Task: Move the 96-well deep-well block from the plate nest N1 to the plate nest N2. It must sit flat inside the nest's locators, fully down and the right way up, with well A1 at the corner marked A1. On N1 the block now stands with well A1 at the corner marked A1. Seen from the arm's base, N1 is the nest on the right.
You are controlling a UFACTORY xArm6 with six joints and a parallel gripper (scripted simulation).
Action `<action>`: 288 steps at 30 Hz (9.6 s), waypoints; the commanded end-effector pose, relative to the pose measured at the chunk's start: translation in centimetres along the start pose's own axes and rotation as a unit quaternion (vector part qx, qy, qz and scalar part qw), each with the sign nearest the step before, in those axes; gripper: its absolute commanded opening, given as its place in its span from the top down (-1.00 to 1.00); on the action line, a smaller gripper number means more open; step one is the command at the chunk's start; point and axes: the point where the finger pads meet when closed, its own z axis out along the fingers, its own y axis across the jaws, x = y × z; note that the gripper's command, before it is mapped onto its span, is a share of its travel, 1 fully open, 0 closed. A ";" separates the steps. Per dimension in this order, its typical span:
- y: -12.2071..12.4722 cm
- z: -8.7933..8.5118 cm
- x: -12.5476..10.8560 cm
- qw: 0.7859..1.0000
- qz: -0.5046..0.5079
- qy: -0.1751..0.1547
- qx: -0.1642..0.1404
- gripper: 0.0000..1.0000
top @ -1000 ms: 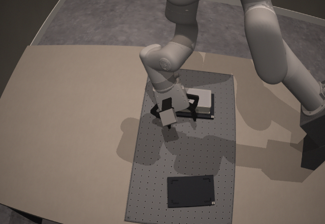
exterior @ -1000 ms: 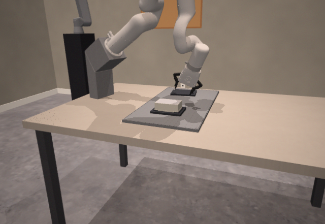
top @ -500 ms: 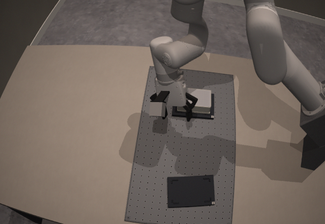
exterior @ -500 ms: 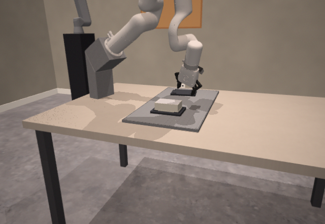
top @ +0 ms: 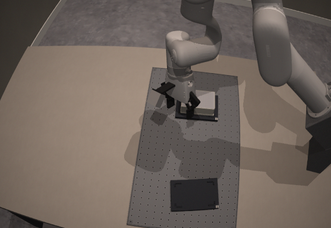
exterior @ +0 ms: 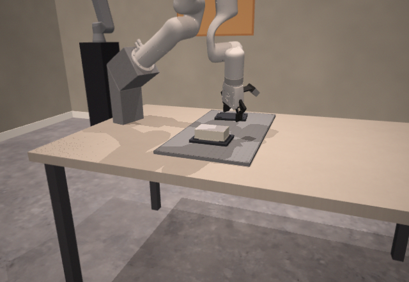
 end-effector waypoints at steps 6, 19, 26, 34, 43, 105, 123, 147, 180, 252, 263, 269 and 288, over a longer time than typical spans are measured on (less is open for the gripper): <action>1.0 -1.2 -2.5 0.987 0.147 0.005 -0.063 -1.00; 0.9 -2.9 -6.9 0.944 0.308 -0.007 -0.122 -1.00; 0.3 -3.7 -9.0 0.913 0.380 -0.015 -0.146 -1.00; -0.2 -4.1 -10.3 0.894 0.417 -0.021 -0.159 -1.00; -0.2 -4.1 -10.3 0.894 0.417 -0.021 -0.159 -1.00; 1.6 2.3 -11.4 0.895 0.417 -0.021 -0.159 -1.00; 1.8 3.1 -11.6 0.895 0.417 -0.021 -0.159 -1.00; 2.1 4.2 -11.8 0.895 0.417 -0.021 -0.159 -1.00; 2.1 4.2 -11.7 0.895 0.417 -0.021 -0.159 1.00; 1.6 2.3 -11.4 0.895 0.417 -0.021 -0.159 1.00; 1.3 1.3 -11.2 0.895 0.417 -0.021 -0.159 1.00; 1.1 0.7 -11.1 0.895 0.417 -0.021 -0.159 1.00; 0.4 -2.0 -10.6 0.894 0.417 -0.021 -0.159 1.00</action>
